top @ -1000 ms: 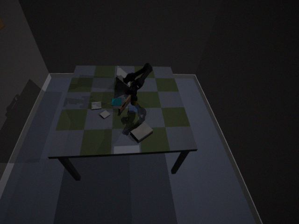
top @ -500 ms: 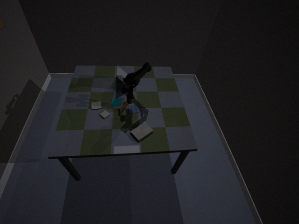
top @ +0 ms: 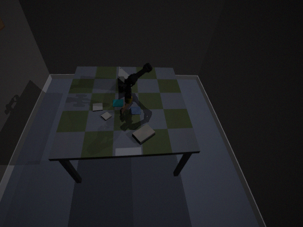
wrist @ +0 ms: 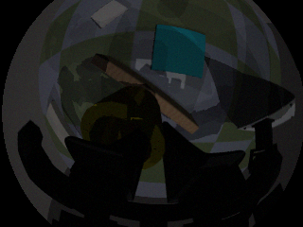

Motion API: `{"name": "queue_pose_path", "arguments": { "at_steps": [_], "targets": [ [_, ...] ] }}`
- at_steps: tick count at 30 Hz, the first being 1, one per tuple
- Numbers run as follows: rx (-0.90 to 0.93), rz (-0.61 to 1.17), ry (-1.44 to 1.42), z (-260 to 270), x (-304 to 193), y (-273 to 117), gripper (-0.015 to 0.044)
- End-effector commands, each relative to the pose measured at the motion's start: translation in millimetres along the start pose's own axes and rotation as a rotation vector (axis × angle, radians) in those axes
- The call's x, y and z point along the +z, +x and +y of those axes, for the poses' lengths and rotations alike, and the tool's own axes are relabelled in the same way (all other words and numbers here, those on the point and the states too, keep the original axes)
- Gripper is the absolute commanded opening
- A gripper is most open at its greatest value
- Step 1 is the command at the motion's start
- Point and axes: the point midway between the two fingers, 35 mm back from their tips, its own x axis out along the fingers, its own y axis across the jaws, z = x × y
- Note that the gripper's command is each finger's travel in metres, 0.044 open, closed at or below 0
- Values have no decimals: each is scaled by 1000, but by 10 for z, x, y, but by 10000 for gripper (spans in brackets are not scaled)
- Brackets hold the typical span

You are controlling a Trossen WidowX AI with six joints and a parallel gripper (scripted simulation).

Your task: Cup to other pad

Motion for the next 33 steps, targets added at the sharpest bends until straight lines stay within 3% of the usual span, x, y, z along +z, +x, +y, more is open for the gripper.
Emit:
{"name": "queue_pose_path", "arguments": {
  "at_steps": [1,33],
  "targets": [
    [-3,-1,2,-72,122,1,0],
    [-4,-6,2,-508,850,-27,0]
  ]
}}
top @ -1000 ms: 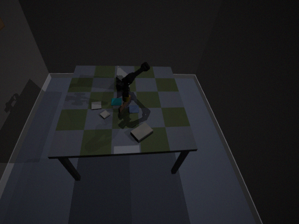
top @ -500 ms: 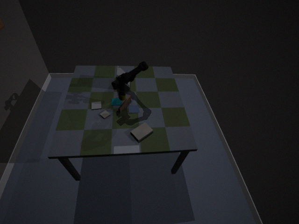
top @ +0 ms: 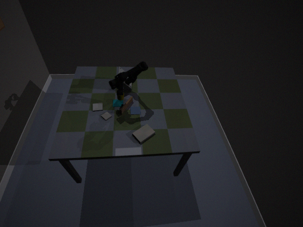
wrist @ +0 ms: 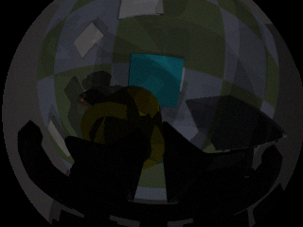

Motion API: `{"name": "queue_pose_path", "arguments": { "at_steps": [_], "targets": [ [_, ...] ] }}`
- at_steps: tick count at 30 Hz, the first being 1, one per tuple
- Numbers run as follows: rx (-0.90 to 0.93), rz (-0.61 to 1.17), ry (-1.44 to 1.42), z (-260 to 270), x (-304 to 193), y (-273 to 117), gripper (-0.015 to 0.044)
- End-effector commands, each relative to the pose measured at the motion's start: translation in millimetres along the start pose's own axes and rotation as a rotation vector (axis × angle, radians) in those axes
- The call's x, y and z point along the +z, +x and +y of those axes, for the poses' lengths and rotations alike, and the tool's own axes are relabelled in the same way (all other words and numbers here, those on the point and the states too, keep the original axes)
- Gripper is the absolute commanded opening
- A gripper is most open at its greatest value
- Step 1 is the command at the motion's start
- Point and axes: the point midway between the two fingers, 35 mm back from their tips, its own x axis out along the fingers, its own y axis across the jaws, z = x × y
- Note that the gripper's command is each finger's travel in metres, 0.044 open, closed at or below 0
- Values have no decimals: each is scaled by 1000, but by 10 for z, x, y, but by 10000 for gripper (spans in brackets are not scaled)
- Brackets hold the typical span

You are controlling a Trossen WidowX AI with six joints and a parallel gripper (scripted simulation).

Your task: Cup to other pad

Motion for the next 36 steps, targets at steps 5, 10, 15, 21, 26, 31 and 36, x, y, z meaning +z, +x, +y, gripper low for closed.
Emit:
{"name": "queue_pose_path", "arguments": {
  "at_steps": [5,10,15,21,26,31,36],
  "targets": [
    [-2,-2,0,-131,200,3,0],
    [-3,-2,0,-207,309,5,0],
    [-3,-2,0,-213,318,28,0],
    [-2,-2,0,-207,318,109,0],
    [-2,-1,-1,-205,321,181,0],
    [-2,-1,-1,-204,323,252,0],
    [-2,-1,-1,-203,325,328,0]
  ]
}}
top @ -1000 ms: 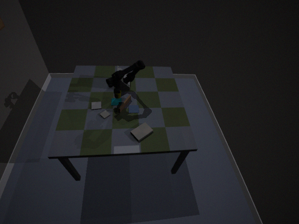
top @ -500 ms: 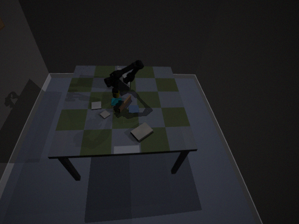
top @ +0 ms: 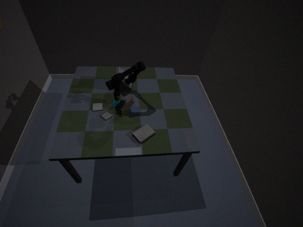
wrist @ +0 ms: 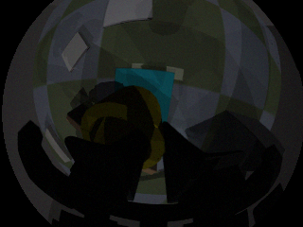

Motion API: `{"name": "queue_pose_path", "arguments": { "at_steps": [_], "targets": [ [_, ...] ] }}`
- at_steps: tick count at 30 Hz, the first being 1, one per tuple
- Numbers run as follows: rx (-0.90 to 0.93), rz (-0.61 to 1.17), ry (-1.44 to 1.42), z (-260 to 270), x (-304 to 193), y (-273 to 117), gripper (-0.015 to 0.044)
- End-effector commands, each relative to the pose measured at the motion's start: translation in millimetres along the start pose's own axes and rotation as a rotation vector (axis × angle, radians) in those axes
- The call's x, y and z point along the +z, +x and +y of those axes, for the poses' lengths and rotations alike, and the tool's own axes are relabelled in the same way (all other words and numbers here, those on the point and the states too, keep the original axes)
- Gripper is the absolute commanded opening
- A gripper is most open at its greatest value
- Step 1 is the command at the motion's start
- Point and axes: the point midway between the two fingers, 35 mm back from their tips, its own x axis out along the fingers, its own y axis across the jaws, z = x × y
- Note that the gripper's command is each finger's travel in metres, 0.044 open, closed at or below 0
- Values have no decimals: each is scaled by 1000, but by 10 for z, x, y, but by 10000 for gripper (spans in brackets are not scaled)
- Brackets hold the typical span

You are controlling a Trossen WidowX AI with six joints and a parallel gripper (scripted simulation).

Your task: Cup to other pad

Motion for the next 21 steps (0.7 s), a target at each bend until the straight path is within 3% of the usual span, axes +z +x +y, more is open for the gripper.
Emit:
{"name": "queue_pose_path", "arguments": {
  "at_steps": [1,21],
  "targets": [
    [2,5,7,-1,-2,72,0],
    [3,6,6,-2,-4,386,0]
  ]
}}
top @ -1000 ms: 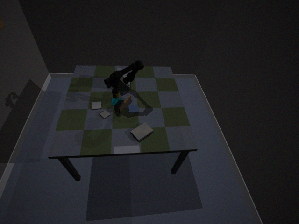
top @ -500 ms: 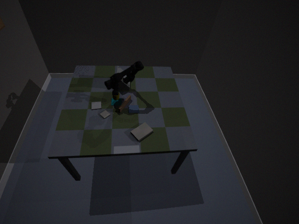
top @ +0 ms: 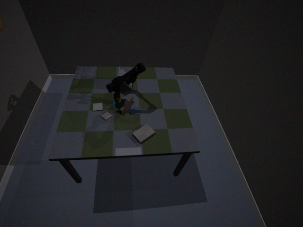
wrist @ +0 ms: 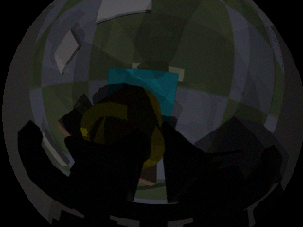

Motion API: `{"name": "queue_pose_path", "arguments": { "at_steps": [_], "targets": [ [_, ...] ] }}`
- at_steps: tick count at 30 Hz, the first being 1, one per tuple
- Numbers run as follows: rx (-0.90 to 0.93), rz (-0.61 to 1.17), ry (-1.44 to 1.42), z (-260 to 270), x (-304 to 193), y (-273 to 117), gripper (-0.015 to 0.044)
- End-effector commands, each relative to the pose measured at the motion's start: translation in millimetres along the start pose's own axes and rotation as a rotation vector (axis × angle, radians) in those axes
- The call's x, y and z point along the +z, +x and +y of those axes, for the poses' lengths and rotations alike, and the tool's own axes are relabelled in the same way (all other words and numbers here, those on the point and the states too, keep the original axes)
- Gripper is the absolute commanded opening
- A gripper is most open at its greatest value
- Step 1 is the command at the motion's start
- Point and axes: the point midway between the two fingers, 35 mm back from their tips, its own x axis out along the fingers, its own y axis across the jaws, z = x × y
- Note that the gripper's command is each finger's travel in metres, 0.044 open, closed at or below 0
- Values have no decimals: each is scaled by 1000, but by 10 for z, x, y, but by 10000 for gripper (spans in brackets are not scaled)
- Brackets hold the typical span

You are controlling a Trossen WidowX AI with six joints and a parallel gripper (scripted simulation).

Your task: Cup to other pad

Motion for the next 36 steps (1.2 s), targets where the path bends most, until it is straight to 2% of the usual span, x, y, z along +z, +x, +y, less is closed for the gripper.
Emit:
{"name": "queue_pose_path", "arguments": {
  "at_steps": [1,12,26,32,36],
  "targets": [
    [1,7,8,-9,-6,80,0],
    [1,8,8,-20,-17,243,0],
    [-1,3,0,-14,-13,211,0],
    [-1,3,0,-14,-13,211,147],
    [-1,3,0,-14,-13,211,147]
  ]
}}
